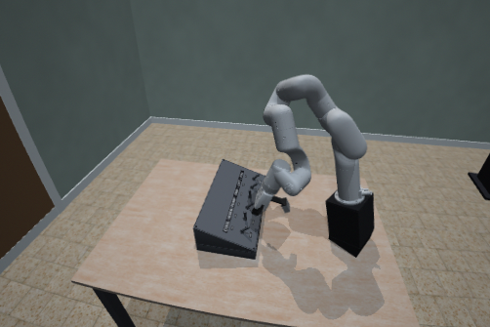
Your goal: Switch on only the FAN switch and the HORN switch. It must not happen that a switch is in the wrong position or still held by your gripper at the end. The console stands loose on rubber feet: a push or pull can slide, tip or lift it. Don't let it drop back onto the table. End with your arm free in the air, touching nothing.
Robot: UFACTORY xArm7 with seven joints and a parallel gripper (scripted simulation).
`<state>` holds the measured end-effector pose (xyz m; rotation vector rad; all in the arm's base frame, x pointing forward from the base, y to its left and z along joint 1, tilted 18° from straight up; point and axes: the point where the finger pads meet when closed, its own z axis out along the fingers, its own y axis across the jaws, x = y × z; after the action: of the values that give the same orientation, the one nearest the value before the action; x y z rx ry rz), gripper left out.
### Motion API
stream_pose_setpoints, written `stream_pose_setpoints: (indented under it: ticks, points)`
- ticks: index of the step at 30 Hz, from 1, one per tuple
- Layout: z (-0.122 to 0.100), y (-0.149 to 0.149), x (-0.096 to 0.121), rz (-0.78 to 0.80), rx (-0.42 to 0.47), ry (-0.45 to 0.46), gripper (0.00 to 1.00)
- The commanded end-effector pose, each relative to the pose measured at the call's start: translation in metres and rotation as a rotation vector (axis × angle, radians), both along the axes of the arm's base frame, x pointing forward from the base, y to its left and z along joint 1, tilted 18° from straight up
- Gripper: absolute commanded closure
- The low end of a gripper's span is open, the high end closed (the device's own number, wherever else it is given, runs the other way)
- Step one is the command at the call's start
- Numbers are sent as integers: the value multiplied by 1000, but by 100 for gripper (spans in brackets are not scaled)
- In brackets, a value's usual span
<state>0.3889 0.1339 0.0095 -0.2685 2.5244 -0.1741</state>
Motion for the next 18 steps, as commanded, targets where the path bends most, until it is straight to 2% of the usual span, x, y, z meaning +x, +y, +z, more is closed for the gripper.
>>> stream_pose_setpoints:
  ticks: [1,18]
  points:
    - [9,1,-5,0,0,-1,100]
    - [54,5,-37,0,0,-1,100]
